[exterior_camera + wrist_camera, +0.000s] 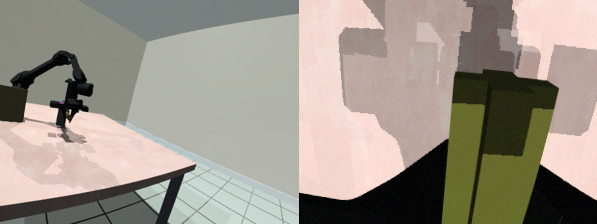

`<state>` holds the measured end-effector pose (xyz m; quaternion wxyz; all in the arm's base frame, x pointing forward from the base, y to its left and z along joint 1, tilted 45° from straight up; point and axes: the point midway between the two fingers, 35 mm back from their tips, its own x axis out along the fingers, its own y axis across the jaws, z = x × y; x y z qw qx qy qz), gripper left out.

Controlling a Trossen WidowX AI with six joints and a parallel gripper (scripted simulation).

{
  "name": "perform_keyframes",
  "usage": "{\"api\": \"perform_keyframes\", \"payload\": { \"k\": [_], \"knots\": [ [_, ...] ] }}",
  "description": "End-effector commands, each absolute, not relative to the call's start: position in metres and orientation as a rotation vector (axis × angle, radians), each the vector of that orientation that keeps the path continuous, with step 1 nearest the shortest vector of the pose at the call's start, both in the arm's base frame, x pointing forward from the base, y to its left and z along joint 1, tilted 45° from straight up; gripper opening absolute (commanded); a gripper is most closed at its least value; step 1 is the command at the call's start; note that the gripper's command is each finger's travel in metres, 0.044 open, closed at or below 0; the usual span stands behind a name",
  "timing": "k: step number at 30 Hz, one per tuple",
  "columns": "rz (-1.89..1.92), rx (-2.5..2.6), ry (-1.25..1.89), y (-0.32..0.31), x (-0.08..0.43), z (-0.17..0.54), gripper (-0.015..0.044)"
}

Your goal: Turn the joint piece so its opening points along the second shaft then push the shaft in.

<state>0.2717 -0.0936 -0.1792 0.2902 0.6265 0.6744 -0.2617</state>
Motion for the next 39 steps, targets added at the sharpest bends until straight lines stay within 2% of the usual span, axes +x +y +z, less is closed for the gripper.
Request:
{"api": "perform_keyframes", "payload": {
  "k": [1,14,21,22,39],
  "knots": [
    [-0.698,1.671,1.799,-0.094,0.272,-0.179,0.0067],
    [-0.698,1.671,1.799,-0.094,0.272,-0.179,0.0067],
    [-0.698,1.671,1.799,-0.094,0.272,-0.179,0.0020],
    [-0.698,1.671,1.799,-0.094,0.272,-0.179,0.0000],
    [-0.709,1.655,1.827,-0.079,0.271,-0.167,0.0000]
  ]
}}
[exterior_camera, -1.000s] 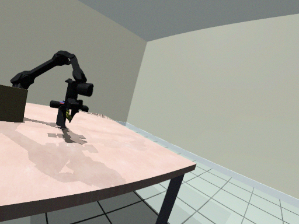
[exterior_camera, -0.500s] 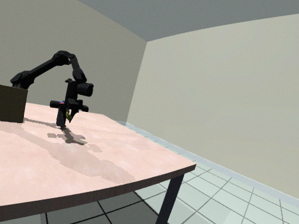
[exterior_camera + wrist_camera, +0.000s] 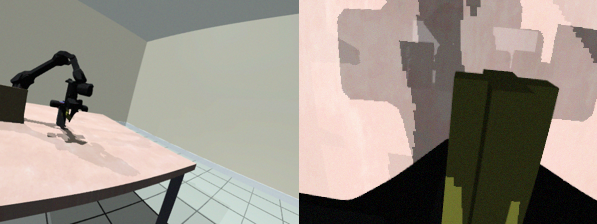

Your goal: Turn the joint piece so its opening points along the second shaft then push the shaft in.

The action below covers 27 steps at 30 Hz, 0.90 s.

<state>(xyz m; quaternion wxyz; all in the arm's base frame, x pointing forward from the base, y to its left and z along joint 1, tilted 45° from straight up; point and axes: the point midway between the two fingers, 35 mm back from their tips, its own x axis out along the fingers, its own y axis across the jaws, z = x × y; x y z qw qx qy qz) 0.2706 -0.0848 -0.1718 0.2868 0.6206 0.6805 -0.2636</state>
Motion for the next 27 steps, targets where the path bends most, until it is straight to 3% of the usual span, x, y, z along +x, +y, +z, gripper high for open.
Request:
{"api": "perform_keyframes", "payload": {
  "k": [1,27],
  "knots": [
    [-0.709,1.654,1.828,-0.078,0.270,-0.166,0.0000],
    [-0.709,1.654,1.834,-0.050,0.268,-0.140,0.0000]
  ]
}}
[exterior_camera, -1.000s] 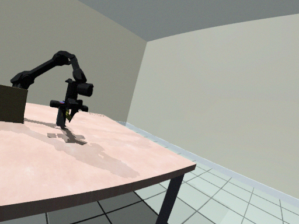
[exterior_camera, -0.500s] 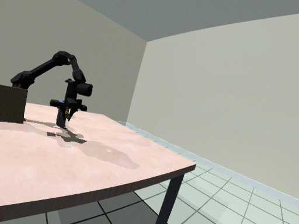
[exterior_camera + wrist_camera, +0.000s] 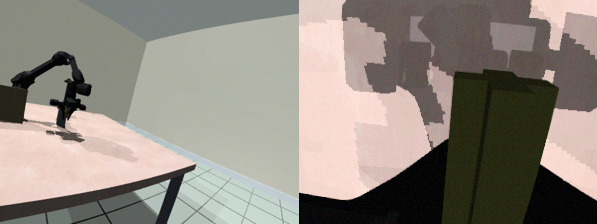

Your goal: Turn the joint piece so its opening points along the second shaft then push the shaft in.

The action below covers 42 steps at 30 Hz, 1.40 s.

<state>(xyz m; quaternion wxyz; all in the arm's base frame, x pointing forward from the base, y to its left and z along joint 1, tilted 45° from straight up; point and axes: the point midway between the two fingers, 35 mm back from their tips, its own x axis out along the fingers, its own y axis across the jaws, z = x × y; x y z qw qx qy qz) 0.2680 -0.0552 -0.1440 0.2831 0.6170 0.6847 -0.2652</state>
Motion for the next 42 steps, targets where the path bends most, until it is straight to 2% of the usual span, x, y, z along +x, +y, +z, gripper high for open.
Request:
{"api": "perform_keyframes", "payload": {
  "k": [1,37,40,42],
  "knots": [
    [-0.709,1.654,1.834,-0.049,0.268,-0.139,0.0000],
    [-0.713,1.653,1.837,-0.028,0.266,-0.118,0.0000],
    [-0.713,1.653,1.837,-0.028,0.266,-0.118,0.0067],
    [-0.713,1.653,1.837,-0.028,0.266,-0.118,0.0067]
  ]
}}
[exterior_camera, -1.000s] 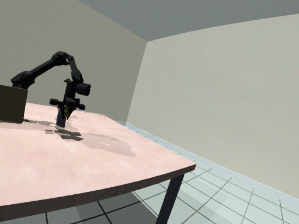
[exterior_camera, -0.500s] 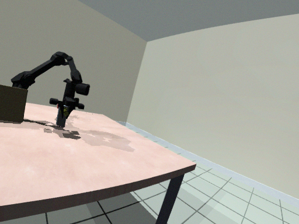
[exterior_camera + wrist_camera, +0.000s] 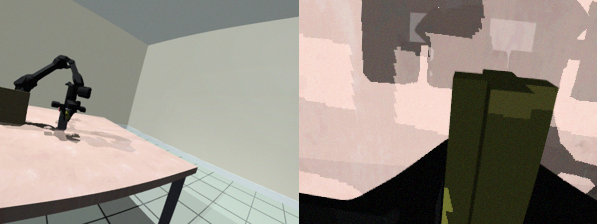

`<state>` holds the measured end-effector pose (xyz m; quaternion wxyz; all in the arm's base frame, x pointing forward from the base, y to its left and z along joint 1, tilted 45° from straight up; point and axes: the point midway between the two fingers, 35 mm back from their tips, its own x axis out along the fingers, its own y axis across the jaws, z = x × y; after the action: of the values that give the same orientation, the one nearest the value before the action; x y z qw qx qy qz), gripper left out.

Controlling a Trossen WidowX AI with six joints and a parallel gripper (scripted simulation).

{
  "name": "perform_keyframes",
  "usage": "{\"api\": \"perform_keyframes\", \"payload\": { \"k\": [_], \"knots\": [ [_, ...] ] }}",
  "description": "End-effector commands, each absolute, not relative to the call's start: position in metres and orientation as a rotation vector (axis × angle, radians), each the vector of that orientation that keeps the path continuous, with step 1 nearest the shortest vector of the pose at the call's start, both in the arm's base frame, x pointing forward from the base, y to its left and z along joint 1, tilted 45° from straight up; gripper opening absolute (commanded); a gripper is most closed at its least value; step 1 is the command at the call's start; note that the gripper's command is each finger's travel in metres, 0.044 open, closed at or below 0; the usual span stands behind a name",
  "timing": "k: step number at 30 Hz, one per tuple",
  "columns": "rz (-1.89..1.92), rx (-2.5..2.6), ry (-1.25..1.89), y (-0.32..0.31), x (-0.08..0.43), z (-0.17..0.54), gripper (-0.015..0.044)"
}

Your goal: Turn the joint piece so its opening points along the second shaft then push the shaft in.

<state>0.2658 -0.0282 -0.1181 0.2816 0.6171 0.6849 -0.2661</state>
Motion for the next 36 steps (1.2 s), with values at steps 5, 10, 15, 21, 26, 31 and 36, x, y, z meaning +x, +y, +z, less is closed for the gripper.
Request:
{"api": "perform_keyframes", "payload": {
  "k": [5,10,15,21,26,31,36],
  "knots": [
    [-0.713,1.653,1.837,-0.028,0.266,-0.118,0.0119],
    [-0.713,1.653,1.837,-0.028,0.266,-0.118,0.0251],
    [-0.713,1.653,1.837,-0.028,0.266,-0.118,0.0382],
    [-0.713,1.653,1.837,-0.028,0.266,-0.118,0.0440],
    [-0.713,1.653,1.837,-0.028,0.266,-0.118,0.0440],
    [-0.713,1.653,1.836,-0.030,0.266,-0.117,0.0440],
    [-0.710,1.655,1.835,-0.049,0.268,-0.097,0.0440]
  ]
}}
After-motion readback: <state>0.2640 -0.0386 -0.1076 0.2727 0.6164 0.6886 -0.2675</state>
